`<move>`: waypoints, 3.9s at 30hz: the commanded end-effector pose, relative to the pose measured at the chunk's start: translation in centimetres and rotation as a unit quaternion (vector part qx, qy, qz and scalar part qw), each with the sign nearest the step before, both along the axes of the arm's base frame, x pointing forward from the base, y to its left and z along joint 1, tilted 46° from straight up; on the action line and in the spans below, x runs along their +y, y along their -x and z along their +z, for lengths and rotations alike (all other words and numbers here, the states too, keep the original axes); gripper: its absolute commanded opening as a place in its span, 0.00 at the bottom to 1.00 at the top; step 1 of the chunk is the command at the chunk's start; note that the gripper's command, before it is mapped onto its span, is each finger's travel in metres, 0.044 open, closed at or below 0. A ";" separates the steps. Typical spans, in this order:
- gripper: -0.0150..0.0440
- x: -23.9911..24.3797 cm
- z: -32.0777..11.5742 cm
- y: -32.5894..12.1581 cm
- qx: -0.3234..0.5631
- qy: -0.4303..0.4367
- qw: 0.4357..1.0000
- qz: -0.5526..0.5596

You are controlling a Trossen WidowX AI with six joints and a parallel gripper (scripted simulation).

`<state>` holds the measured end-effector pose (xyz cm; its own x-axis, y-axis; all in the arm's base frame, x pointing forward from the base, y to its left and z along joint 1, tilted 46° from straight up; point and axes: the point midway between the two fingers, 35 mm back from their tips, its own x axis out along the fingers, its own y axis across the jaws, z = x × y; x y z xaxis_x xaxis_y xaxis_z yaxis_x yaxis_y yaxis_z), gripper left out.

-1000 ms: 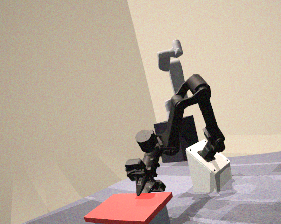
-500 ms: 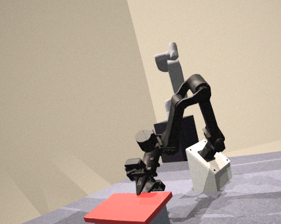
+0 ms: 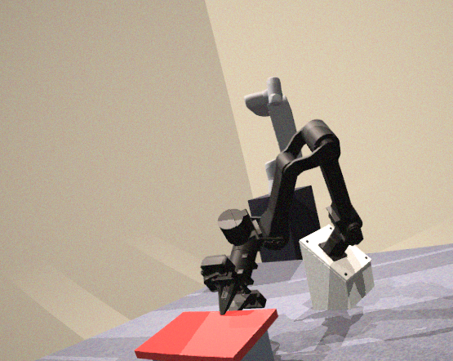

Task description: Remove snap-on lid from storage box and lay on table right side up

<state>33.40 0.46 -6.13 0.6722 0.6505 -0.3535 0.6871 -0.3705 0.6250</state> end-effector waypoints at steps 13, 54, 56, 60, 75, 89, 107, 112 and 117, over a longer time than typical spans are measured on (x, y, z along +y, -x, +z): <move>0.25 0.0 0.0 -0.2 0.001 -0.001 1.000 -0.001; 0.25 0.1 0.1 -0.5 0.001 -0.001 1.000 -0.001; 0.25 0.1 0.1 -0.5 0.001 -0.001 1.000 -0.001; 0.25 0.2 0.1 -0.5 0.001 -0.001 1.000 -0.001; 0.25 -0.5 0.8 -0.7 0.002 0.000 1.000 -0.001; 0.25 -1.7 2.1 -1.2 0.002 0.000 1.000 -0.001; 0.25 -3.2 3.9 -2.3 0.002 0.001 1.000 -0.001; 0.25 -3.5 4.4 -2.7 0.001 0.001 1.000 -0.001; 0.25 -3.9 4.9 -3.2 0.001 0.001 1.000 -0.001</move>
